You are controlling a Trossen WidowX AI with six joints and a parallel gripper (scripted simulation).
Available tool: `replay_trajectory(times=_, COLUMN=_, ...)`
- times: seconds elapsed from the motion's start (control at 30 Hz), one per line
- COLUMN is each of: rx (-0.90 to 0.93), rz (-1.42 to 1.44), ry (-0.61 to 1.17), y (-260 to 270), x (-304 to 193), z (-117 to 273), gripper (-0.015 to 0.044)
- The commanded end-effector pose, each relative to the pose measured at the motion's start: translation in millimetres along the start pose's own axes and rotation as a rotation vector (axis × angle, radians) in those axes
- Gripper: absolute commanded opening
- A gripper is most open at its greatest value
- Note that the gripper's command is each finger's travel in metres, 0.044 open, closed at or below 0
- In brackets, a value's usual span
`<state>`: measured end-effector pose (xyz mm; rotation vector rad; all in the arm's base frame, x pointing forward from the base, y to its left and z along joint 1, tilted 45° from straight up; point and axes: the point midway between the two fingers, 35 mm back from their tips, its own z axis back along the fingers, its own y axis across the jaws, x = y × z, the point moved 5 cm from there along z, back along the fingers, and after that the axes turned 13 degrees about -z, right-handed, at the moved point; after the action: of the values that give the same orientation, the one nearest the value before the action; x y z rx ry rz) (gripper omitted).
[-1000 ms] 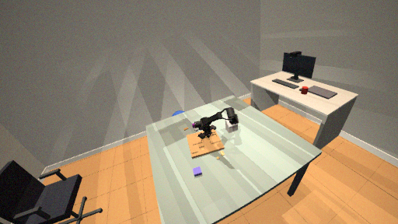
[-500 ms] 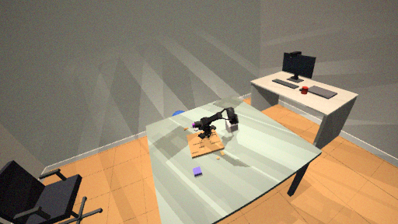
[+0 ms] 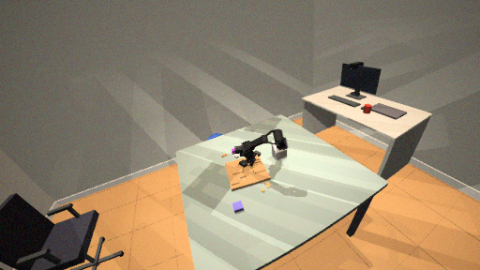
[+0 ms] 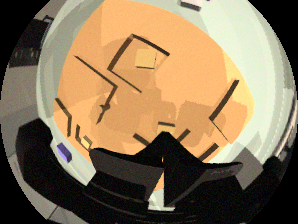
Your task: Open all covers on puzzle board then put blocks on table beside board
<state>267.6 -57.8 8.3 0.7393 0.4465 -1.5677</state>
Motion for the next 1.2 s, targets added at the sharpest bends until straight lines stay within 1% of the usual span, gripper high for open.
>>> replay_trajectory(times=0.0, rx=0.006, rz=0.008, ry=-0.001, y=0.5, x=1.2, z=5.8, gripper=0.0)
replay_trajectory(times=0.2, rx=0.007, rz=0.011, ry=0.002, y=-1.0, x=1.7, z=11.5, gripper=0.0)
replay_trajectory(times=1.17, rx=0.005, rz=0.004, ry=0.004, y=-2.0, x=1.5, z=10.4, gripper=0.0)
